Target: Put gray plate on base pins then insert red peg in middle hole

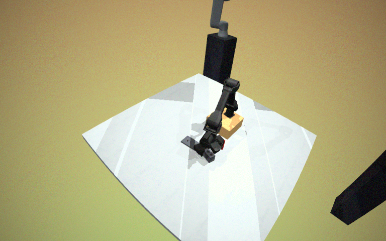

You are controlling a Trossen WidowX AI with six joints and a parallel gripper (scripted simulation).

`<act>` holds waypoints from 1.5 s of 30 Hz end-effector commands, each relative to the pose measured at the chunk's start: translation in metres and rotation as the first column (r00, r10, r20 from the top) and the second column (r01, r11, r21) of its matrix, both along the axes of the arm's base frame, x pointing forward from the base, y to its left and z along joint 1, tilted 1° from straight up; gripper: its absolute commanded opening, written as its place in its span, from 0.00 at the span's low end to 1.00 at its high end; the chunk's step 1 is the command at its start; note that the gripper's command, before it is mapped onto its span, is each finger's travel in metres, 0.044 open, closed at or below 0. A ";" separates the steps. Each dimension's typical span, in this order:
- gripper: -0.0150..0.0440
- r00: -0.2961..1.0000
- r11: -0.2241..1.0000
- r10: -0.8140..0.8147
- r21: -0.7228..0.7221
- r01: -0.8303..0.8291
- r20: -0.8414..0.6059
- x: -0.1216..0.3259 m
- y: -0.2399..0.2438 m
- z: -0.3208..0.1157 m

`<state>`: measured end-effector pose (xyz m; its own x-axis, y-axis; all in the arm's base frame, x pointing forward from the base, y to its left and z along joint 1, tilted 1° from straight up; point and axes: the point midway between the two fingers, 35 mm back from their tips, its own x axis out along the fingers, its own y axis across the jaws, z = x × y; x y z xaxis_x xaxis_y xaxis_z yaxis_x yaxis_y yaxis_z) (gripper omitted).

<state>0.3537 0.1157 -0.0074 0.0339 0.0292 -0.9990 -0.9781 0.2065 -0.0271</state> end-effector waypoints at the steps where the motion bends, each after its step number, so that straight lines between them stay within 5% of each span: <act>1: 1.00 1.000 1.000 -0.003 0.004 0.003 -0.007 -0.001 0.001 -0.008; 13: 1.00 1.000 1.000 -0.003 0.004 0.003 -0.007 -0.002 0.001 -0.025; 25: 0.47 1.000 1.000 -0.003 0.004 0.003 -0.007 -0.002 0.001 -0.025; 45: 0.25 1.000 1.000 -0.003 0.004 0.003 -0.007 -0.002 0.001 -0.023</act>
